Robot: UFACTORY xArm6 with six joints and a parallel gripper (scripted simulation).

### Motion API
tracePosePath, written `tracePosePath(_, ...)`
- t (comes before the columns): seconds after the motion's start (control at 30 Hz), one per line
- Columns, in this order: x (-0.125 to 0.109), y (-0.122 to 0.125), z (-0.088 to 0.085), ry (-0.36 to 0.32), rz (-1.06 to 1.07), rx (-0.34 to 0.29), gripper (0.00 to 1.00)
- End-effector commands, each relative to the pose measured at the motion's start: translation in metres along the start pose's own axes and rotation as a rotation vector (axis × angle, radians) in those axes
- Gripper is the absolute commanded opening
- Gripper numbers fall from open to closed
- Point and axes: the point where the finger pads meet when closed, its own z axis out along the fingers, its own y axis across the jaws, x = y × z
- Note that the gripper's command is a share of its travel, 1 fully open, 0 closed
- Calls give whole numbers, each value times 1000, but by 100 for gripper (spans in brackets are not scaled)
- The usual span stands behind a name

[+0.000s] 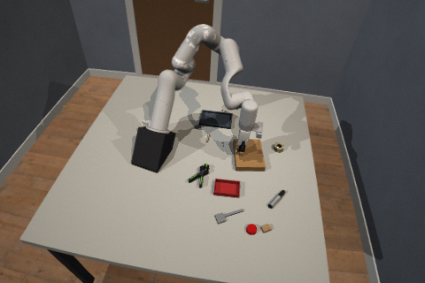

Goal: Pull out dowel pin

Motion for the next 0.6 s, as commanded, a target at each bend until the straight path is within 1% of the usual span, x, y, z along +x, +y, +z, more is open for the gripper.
tracePosePath(0.0,1,0,-1,3,-1,-1,0)
tracePosePath(0.57,1,0,-3,3,-1,-1,0)
